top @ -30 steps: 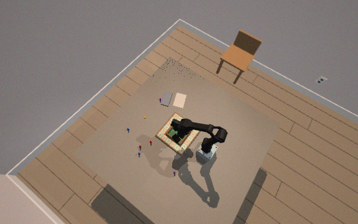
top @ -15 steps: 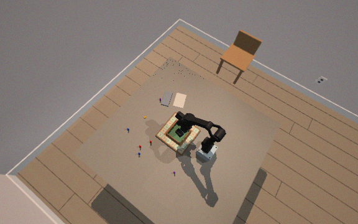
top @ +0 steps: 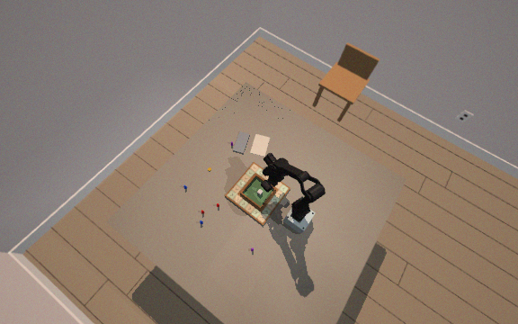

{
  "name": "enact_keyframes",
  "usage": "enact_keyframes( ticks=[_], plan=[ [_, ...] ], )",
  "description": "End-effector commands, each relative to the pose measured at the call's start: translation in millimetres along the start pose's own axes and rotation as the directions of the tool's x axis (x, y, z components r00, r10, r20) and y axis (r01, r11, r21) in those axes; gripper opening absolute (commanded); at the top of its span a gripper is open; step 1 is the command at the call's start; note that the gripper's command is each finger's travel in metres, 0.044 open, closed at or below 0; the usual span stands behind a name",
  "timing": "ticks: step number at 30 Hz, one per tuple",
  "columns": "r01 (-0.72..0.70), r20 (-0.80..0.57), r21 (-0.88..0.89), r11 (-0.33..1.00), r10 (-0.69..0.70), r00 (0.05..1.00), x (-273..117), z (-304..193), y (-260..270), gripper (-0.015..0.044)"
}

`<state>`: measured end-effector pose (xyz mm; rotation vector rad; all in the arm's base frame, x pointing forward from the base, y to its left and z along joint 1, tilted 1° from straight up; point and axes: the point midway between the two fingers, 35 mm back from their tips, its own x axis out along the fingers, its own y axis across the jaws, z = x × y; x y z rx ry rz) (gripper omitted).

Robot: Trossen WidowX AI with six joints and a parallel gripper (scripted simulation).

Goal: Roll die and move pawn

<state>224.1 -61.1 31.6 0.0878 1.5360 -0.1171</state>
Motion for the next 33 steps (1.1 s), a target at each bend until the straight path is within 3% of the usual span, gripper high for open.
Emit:
enact_keyframes(
  ticks=[1,33],
  plan=[
    [-0.003,-0.006,-0.004,1.000,0.003,1.000,7.0,-3.8,-17.0,0.0000],
    [-0.001,-0.007,-0.004,1.000,0.001,1.000,59.2,-7.8,-34.6,0.0000]
  ],
)
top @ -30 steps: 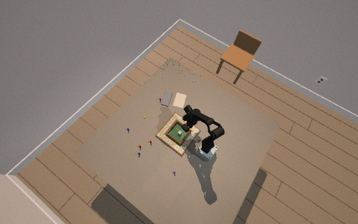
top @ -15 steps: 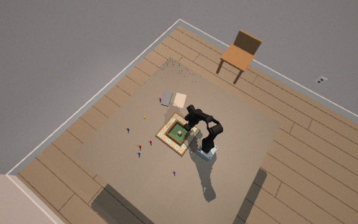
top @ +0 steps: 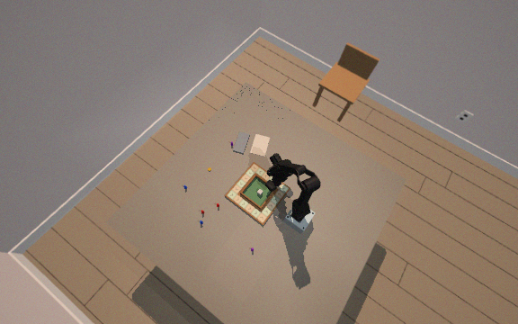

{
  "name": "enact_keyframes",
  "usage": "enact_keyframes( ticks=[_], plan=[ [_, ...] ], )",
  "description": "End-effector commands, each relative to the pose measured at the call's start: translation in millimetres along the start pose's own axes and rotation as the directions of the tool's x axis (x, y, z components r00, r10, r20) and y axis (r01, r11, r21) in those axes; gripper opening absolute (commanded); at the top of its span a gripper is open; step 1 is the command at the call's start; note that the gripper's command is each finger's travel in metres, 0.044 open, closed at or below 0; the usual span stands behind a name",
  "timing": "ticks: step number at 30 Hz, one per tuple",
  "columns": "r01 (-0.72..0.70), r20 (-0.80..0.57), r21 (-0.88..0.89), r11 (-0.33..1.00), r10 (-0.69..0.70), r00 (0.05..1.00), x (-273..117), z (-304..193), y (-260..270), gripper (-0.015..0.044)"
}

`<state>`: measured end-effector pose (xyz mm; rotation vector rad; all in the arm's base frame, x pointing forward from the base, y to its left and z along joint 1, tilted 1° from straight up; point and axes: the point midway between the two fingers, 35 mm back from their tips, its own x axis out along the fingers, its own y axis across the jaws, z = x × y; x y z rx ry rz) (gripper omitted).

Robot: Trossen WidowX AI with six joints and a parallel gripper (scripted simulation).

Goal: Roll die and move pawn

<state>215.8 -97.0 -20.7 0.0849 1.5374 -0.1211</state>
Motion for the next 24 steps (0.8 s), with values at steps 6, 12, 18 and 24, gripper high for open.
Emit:
enact_keyframes(
  ticks=[6,12,18,24],
  plan=[
    [0.000,-0.001,0.000,1.000,0.000,1.000,6.0,-0.3,0.1,0.0052],
    [0.000,-0.001,0.000,1.000,0.000,1.000,6.0,-0.3,0.1,0.0210],
    [-0.005,-0.005,-0.005,1.000,0.005,1.000,-40.9,0.1,-0.1,0.0368],
    [-0.005,-0.005,-0.005,1.000,0.005,1.000,-49.3,0.4,-0.3,0.0440]
  ],
)
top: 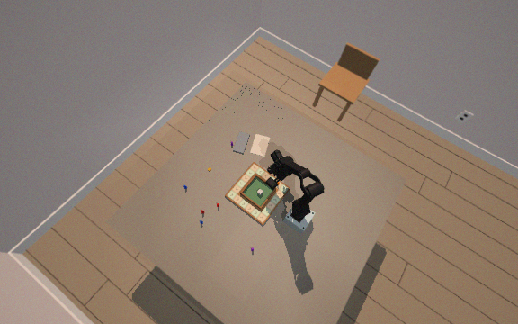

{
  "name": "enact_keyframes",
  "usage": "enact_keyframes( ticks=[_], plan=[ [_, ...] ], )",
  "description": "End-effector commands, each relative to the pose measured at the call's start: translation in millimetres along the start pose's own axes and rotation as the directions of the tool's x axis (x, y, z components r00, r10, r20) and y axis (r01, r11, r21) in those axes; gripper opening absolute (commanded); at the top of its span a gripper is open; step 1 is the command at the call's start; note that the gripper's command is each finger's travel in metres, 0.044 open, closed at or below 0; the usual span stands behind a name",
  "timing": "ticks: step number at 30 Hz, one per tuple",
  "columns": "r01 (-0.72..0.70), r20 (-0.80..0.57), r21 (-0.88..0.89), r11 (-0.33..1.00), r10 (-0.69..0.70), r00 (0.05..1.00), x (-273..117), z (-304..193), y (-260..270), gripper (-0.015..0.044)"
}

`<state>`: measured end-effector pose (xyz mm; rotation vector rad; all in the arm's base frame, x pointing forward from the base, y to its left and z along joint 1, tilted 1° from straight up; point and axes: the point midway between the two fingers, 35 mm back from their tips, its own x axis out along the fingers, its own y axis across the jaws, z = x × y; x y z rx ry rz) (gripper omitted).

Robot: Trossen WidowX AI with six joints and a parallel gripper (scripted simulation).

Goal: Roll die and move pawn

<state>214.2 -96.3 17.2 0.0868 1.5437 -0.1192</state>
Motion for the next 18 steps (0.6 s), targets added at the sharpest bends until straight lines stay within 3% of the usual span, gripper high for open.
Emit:
enact_keyframes(
  ticks=[1,12,18],
  plan=[
    [-0.003,0.002,-0.008,1.000,0.003,1.000,-12.7,0.5,2.0,0.0440],
    [-0.014,-0.003,-0.204,0.979,0.014,1.000,-84.7,-54.3,101.1,0.0440],
    [-0.014,-0.008,-0.203,0.979,0.012,1.000,-79.1,-50.8,97.5,0.0440]
  ],
)
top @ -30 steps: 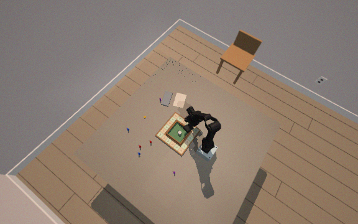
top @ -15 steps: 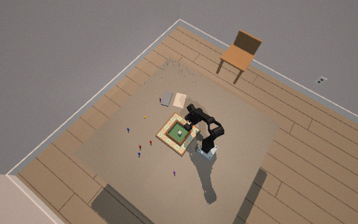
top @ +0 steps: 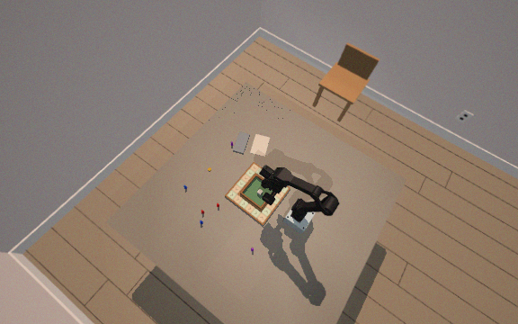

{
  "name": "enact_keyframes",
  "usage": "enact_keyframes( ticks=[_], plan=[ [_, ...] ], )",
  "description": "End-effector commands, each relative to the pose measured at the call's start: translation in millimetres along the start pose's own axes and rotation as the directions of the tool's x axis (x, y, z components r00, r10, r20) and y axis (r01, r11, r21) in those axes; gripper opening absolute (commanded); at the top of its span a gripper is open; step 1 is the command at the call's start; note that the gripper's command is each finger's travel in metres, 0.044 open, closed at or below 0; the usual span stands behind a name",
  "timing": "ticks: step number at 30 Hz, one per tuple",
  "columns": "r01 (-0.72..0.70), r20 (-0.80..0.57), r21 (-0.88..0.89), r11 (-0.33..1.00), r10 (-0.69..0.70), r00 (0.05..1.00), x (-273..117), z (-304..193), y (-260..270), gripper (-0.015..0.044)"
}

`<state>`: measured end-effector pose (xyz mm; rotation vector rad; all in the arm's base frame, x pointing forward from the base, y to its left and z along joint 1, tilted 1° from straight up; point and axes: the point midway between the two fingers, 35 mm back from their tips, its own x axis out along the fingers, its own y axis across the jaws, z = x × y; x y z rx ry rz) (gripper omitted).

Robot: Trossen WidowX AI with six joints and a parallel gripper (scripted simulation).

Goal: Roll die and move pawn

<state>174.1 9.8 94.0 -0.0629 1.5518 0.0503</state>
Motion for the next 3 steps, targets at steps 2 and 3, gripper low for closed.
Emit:
enact_keyframes(
  ticks=[2,3],
  plan=[
    [0.001,-0.002,-0.001,1.000,-0.001,1.000,1.0,0.7,-1.2,0.0440],
    [0.001,-0.002,-0.001,1.000,-0.001,1.000,1.0,0.7,-1.2,0.0440]
  ],
)
